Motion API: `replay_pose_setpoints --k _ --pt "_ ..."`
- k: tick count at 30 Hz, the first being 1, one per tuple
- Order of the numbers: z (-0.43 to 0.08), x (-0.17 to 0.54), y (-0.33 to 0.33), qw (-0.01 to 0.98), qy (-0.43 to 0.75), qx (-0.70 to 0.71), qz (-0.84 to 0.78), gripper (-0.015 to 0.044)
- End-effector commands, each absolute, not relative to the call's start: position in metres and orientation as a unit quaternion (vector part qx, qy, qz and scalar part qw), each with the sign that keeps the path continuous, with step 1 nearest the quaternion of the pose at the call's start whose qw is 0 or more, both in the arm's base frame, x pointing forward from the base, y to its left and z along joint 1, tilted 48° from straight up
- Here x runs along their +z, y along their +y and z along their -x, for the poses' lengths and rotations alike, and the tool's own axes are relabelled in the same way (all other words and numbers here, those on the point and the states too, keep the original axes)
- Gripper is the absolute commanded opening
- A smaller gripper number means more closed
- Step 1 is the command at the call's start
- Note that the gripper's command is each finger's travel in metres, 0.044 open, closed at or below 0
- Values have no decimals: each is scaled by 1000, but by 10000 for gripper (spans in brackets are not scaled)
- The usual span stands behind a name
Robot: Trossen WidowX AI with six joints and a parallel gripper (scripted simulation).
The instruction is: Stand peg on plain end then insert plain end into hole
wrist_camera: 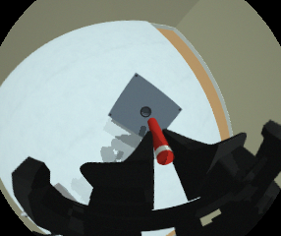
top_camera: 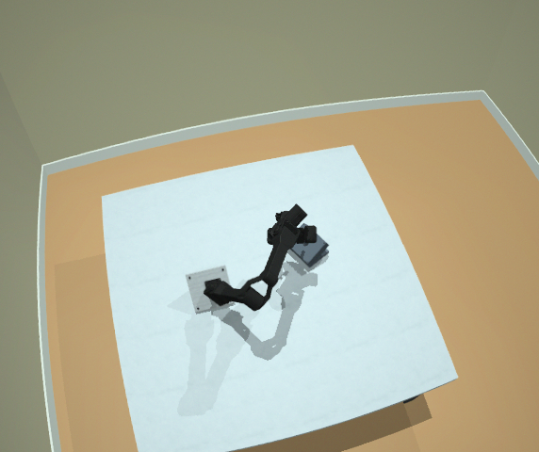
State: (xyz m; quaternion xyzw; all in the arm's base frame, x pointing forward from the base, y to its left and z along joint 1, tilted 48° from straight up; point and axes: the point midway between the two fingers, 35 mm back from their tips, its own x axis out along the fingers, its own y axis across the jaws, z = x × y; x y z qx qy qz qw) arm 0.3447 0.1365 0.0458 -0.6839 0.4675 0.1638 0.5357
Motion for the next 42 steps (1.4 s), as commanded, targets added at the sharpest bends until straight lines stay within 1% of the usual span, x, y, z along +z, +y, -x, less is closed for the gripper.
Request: replay_pose_setpoints --k 1,42 --pt "-346 37 132 530 469 168 686 0" --pt "-367 8 115 534 466 165 686 0"
